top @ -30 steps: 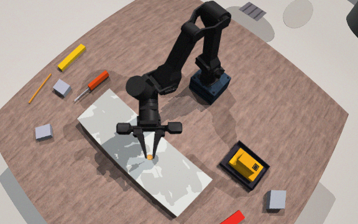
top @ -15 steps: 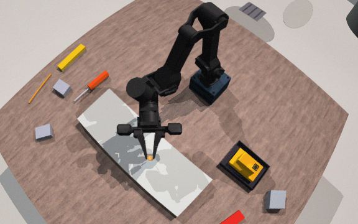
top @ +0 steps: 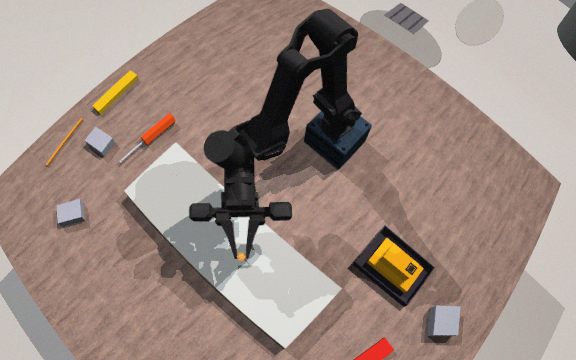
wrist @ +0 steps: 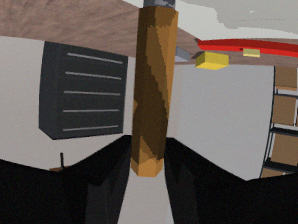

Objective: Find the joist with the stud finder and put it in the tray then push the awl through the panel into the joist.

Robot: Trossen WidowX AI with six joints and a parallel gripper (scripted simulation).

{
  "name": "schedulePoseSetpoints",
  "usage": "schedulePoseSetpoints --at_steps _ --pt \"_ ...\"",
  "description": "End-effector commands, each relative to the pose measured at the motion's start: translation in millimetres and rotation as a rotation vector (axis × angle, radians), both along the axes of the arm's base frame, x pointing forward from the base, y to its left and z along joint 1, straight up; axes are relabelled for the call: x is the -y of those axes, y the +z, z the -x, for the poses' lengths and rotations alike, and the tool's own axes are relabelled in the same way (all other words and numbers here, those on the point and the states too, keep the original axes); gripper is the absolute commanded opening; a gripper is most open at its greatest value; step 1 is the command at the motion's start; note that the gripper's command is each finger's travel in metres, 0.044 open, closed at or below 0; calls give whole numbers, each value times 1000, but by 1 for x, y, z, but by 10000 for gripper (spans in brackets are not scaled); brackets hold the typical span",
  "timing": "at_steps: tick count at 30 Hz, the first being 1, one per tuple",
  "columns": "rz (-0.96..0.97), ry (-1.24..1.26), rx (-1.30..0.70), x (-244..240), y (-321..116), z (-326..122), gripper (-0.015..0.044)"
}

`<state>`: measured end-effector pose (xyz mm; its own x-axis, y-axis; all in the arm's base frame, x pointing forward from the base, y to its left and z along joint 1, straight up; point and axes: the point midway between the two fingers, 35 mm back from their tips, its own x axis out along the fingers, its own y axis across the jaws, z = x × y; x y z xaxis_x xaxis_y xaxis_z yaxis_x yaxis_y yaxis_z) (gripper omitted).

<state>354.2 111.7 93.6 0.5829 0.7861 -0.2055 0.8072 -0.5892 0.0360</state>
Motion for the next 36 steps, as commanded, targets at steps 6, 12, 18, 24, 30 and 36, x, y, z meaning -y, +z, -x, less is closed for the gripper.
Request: schedulePoseSetpoints --at_steps 6,12,18,24,30,36 --pt "-4 3 -10 0 -16 1 0" --pt "-4 3 -10 0 -20 2 0" --pt "-4 3 -10 0 -20 2 0" --pt "-4 3 -10 0 -20 2 0" --pt "-4 3 -10 0 -20 2 0" --pt "-4 3 -10 0 -20 2 0"
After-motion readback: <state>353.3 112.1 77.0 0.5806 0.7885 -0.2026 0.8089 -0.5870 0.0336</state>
